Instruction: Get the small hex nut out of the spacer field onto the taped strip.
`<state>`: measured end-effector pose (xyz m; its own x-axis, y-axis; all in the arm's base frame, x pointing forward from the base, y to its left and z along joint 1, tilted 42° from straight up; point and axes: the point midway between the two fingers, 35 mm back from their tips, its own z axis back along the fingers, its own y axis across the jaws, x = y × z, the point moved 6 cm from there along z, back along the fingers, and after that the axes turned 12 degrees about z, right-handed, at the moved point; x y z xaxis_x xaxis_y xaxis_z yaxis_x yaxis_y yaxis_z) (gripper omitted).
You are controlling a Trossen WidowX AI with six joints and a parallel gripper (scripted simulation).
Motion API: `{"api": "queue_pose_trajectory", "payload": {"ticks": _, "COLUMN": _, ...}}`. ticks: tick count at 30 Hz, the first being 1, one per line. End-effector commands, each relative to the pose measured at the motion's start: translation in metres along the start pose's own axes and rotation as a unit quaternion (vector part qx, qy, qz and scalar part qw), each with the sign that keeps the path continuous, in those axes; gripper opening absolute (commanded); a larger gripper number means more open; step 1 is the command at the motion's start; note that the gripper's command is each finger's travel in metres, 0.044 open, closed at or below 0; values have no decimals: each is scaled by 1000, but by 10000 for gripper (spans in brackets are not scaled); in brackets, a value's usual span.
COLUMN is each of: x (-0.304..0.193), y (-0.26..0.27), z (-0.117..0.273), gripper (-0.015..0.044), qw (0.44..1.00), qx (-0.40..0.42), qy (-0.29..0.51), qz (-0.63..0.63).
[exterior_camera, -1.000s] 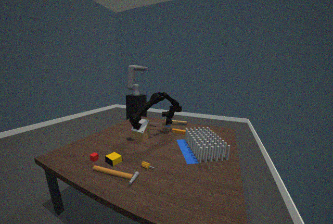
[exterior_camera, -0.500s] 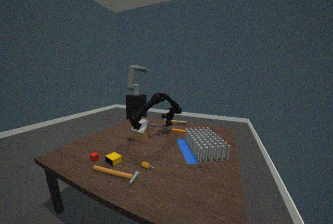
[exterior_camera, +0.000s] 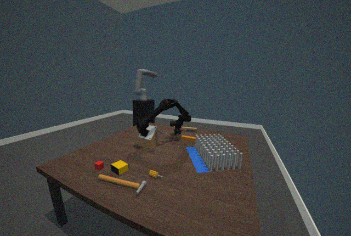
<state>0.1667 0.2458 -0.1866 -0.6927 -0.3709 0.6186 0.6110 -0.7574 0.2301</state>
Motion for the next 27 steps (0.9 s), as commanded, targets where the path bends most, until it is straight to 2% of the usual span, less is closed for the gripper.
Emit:
{"api": "queue_pose_trajectory", "payload": {"ticks": 1, "x": 0, "y": 1, "z": -4, "gripper": 0, "qw": 1000, "qx": 0, "qy": 0, "qz": 2}}
{"api": "queue_pose_trajectory", "payload": {"ticks": 15, "x": -1, "y": 7, "z": -19, "gripper": 0, "qw": 1000, "qx": 0, "qy": -1, "qz": 2}}
{"api": "queue_pose_trajectory", "payload": {"ticks": 27, "x": -1, "y": 6, "z": -16, "gripper": 315, "qw": 1000, "qx": 0, "qy": 0, "qz": 0}}
